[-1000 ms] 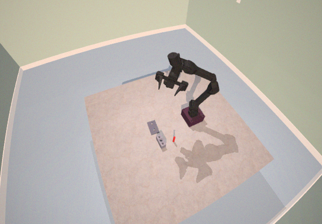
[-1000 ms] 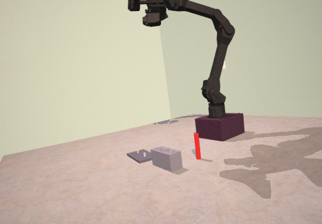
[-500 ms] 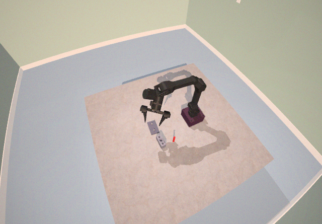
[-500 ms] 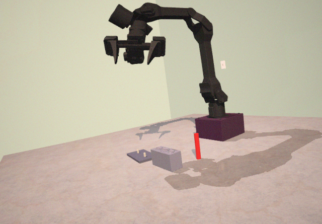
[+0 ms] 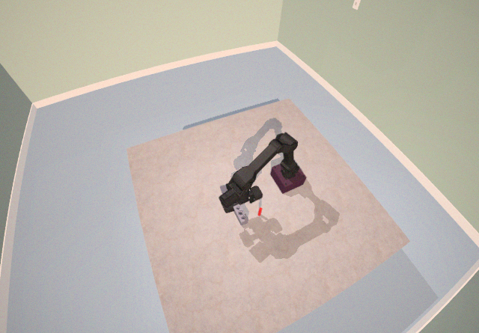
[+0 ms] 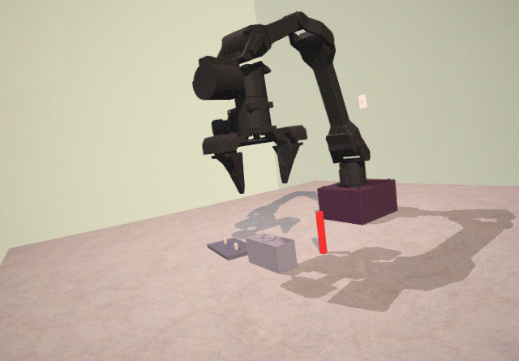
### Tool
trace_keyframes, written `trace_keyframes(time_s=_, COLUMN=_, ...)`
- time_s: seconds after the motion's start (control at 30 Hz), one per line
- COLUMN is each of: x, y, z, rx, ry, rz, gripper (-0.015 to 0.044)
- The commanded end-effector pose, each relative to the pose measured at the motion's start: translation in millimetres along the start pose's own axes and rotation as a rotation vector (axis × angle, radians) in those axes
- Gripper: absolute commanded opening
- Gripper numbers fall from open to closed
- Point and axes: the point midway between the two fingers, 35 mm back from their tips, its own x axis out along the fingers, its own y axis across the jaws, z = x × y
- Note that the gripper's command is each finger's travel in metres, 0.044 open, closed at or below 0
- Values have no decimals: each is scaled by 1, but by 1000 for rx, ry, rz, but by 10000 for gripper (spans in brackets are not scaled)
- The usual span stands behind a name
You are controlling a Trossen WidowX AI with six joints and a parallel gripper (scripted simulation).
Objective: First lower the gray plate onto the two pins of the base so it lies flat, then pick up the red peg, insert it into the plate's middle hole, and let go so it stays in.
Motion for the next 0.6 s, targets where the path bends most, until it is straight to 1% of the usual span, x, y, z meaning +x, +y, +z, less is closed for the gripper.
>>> trace_keyframes(time_s=0.0, x=9, y=0, z=4, rx=-8, ry=-14, rz=6, gripper=440)
trace_keyframes(time_s=0.1, x=52, y=0, z=4, rx=-8, ry=-14, rz=6, gripper=440)
trace_keyframes(time_s=0.13, x=60, y=-1, z=4, rx=-8, ry=-14, rz=6, gripper=440)
trace_keyframes(time_s=0.3, x=65, y=-1, z=5, rx=-8, ry=-14, rz=6, gripper=440)
trace_keyframes(time_s=0.4, x=78, y=0, z=5, rx=-8, ry=-14, rz=6, gripper=440)
trace_keyframes(time_s=0.57, x=82, y=1, z=5, rx=-8, ry=-14, rz=6, gripper=440)
